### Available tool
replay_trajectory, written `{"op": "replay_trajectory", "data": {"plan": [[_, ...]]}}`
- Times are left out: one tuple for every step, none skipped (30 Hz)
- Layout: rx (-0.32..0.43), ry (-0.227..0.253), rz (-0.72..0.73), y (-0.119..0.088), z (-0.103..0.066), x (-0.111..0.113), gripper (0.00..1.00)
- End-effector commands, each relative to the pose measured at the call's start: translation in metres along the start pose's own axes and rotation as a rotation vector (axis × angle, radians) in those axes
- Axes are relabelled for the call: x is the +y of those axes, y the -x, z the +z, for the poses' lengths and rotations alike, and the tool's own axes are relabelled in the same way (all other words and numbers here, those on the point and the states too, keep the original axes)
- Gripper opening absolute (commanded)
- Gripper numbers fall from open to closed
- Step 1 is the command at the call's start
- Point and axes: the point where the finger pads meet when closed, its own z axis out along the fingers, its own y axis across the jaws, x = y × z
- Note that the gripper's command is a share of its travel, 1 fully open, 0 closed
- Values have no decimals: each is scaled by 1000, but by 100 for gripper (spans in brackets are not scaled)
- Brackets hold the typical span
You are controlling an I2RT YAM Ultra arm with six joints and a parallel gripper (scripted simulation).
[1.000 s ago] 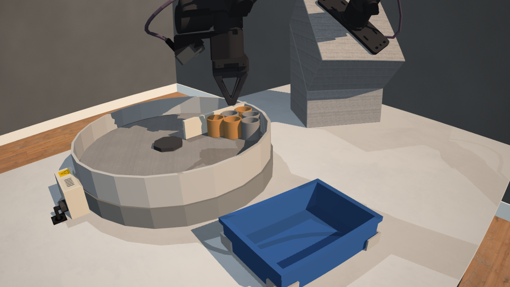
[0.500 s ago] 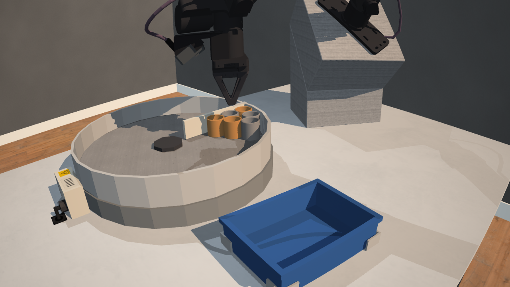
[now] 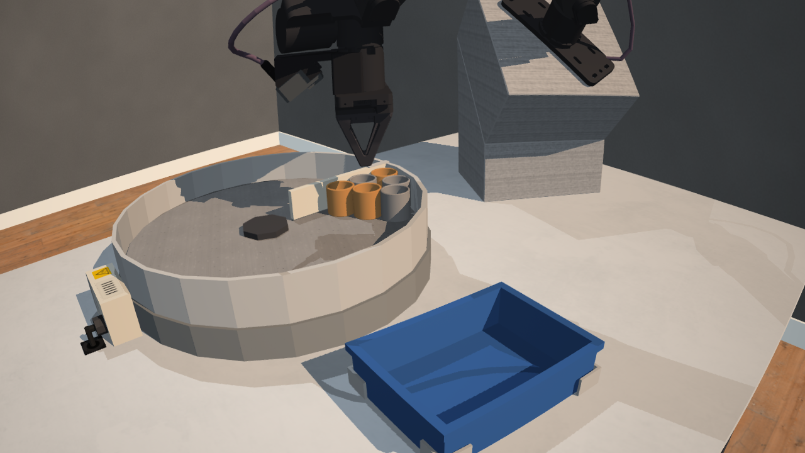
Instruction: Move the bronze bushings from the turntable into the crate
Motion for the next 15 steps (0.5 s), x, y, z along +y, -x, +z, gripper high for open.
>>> {"op": "replay_trajectory", "data": {"plan": [[-19,-6,-3,-3,-4,0,15],[-18,-6,-3,-3,-4,1,15],[-17,-6,-4,-3,-4,1,15],[-18,-6,-4,-3,-4,1,15],[-20,-6,-2,-3,-4,0,15],[-22,-6,-1,-3,-5,0,15],[-22,-6,-1,-3,-5,0,15],[-22,-6,-1,-3,-5,0,15],[-28,-3,-7,0,-6,1,15],[-29,-2,-9,1,-6,2,15],[-29,-2,-9,1,-6,2,15],[-29,-2,-8,1,-6,2,15],[-28,-2,-8,1,-6,2,15],[-28,-2,-8,1,-6,2,15],[-28,-2,-8,1,-6,2,15]]}}
